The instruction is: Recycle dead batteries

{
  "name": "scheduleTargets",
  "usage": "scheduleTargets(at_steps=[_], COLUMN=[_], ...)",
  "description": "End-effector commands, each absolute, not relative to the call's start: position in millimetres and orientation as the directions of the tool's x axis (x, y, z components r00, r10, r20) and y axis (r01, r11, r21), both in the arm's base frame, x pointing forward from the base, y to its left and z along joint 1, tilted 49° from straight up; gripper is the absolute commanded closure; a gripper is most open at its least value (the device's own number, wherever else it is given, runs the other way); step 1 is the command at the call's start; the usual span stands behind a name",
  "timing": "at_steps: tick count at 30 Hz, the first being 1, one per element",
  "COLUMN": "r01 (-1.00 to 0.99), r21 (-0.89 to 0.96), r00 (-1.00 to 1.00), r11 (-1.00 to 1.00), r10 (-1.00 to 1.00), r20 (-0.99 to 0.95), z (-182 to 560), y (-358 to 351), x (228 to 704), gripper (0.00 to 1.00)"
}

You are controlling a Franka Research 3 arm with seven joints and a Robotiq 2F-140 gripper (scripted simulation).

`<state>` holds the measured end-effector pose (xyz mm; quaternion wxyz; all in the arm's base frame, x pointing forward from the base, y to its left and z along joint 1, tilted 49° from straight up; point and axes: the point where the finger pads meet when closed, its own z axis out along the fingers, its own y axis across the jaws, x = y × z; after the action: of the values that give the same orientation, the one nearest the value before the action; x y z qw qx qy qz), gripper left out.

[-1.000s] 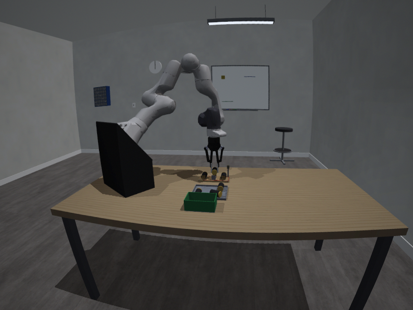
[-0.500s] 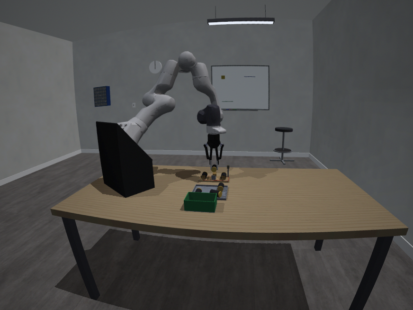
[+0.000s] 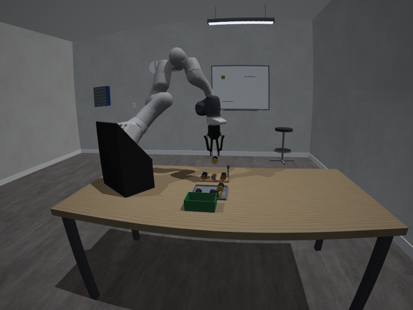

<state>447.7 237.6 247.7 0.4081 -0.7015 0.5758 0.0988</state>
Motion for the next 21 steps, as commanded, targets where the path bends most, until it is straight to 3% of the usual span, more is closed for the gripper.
scheduleTargets(at_steps=[1,21], r01=[-0.909,-0.922], r21=[-0.417,-0.385], r00=[0.280,0.235], r11=[0.014,0.050], r10=[-0.720,-0.719], r20=[-0.634,-0.654], z=[245.3,244.9], y=[241.5,241.0], x=[440.8,440.9], gripper=[0.84,0.84])
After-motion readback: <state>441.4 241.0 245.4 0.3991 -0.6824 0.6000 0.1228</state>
